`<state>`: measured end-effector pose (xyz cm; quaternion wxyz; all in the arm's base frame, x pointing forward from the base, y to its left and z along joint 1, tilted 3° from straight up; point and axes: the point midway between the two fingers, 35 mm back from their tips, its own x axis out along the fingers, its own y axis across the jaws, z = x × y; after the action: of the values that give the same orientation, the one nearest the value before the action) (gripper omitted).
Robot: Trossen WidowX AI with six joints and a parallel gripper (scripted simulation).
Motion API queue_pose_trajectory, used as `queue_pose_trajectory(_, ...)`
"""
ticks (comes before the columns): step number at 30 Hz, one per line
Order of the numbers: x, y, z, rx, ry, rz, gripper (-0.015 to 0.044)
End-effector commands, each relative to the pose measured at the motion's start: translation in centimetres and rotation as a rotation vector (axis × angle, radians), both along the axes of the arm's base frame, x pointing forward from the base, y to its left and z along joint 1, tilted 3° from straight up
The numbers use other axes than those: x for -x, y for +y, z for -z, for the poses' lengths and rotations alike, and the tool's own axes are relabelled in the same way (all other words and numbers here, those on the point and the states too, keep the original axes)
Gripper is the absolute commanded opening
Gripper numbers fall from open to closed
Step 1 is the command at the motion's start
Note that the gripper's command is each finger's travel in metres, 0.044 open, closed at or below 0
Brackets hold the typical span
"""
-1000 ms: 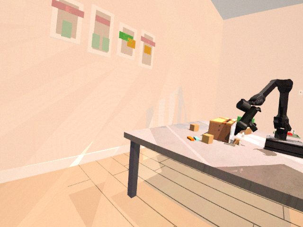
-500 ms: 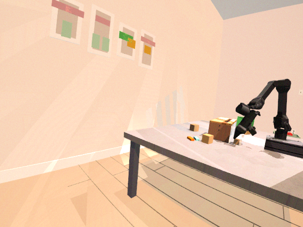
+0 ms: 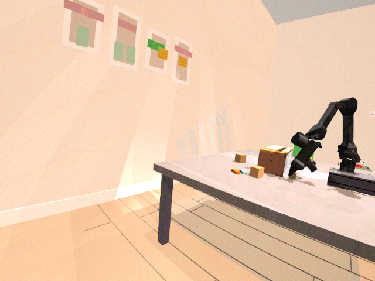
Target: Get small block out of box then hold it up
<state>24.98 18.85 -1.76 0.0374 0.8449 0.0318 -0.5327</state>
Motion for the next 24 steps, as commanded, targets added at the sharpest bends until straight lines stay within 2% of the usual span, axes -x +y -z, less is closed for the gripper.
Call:
queue_pose_trajectory(1, 0.1, -0.1, 0.5, 0.001, 0.001, -0.004, 0.0285)
queue_pose_trajectory(2, 0.1, -0.1, 0.5, 0.001, 0.001, -0.004, 0.0285)
queue_pose_trajectory(10, 0.1, -0.1, 0.5, 0.001, 0.001, -0.004, 0.0075)
queue_pose_trajectory(12, 0.1, -0.1, 0.5, 0.001, 0.001, -0.004, 0.0062)
queue_pose_trajectory(14, 0.0, -0.1, 0.2, 0.001, 0.001, -0.004, 0.0009)
queue_pose_trajectory(24, 0.1, 0.1, -5.4, 0.002, 0.0, 0.0, 0.0)
